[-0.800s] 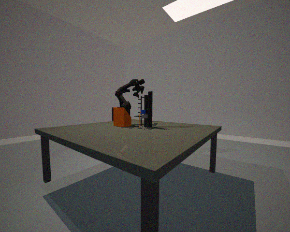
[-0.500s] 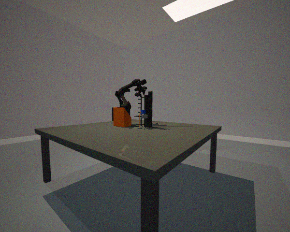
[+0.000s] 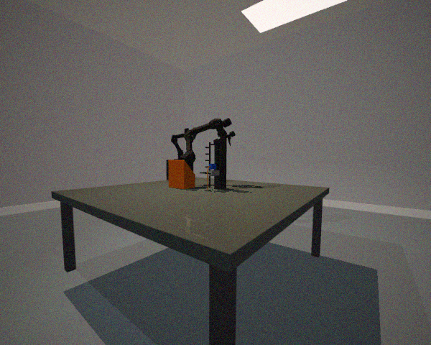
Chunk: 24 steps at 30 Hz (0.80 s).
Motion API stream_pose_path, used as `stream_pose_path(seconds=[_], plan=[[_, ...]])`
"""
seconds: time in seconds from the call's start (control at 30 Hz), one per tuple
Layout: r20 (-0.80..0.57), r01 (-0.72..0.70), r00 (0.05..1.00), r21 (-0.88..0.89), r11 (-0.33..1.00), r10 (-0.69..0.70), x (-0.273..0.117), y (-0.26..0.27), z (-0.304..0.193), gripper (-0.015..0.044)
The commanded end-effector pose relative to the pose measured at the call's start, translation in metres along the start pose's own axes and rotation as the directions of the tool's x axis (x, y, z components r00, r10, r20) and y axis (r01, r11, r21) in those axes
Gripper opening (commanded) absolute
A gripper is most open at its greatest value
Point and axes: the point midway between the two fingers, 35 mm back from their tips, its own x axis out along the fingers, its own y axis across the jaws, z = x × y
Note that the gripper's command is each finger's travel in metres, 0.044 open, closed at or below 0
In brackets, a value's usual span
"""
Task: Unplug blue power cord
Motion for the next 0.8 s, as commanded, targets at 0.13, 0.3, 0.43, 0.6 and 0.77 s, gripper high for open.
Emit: stream_pose_path(seconds=[0.13,0.3,0.43,0.6,0.77], plan=[[-0.16,0.101,0.986,0.309,0.946,-0.053,0.005,-0.04,-0.066,0.016],[-0.292,0.233,0.953,0.529,0.816,-0.084,0.001,-0.066,-0.124,0.016],[-0.419,0.386,0.903,0.69,0.613,-0.098,-0.009,-0.084,-0.185,0.016],[-0.567,0.568,0.819,0.775,0.277,-0.092,-0.032,-0.096,-0.264,0.016],[-0.692,0.686,0.719,0.722,-0.089,-0.061,-0.061,-0.093,-0.339,0.016]])
